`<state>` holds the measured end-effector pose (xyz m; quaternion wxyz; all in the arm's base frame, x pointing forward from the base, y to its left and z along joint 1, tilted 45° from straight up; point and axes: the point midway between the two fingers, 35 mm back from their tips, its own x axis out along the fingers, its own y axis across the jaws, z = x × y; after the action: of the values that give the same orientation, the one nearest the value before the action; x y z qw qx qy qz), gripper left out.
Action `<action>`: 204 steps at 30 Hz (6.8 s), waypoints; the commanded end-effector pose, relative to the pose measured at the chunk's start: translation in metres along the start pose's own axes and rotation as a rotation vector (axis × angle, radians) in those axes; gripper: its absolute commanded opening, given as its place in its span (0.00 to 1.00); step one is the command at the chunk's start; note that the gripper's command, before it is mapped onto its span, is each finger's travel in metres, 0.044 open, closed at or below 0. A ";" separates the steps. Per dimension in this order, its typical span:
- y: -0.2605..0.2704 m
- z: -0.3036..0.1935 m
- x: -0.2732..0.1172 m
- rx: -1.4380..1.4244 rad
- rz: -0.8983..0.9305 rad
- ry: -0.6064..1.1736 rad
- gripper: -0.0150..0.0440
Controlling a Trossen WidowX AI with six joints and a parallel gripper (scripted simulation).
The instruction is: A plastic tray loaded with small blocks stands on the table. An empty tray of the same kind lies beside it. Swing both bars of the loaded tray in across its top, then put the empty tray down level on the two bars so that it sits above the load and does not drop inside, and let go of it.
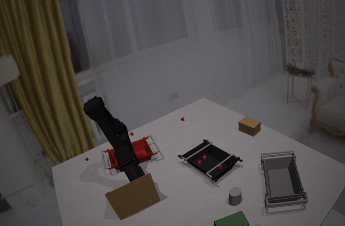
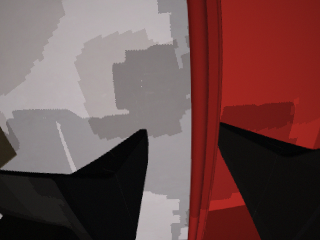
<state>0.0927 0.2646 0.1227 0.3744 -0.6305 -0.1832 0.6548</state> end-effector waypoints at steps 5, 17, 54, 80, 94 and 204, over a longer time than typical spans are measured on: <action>0.000 0.000 0.000 0.007 0.001 0.003 0.51; 0.000 0.000 0.000 0.007 0.001 0.003 0.38; -0.003 -0.001 -0.084 0.004 0.003 0.005 0.25; -0.049 -0.001 -0.175 0.002 0.004 0.008 0.25; -0.049 -0.001 -0.175 0.002 0.004 0.008 0.25; 0.178 -0.305 -0.176 1.205 0.056 0.046 0.25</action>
<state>0.3247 -0.0306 0.0828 0.6340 -0.3403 0.2400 0.6516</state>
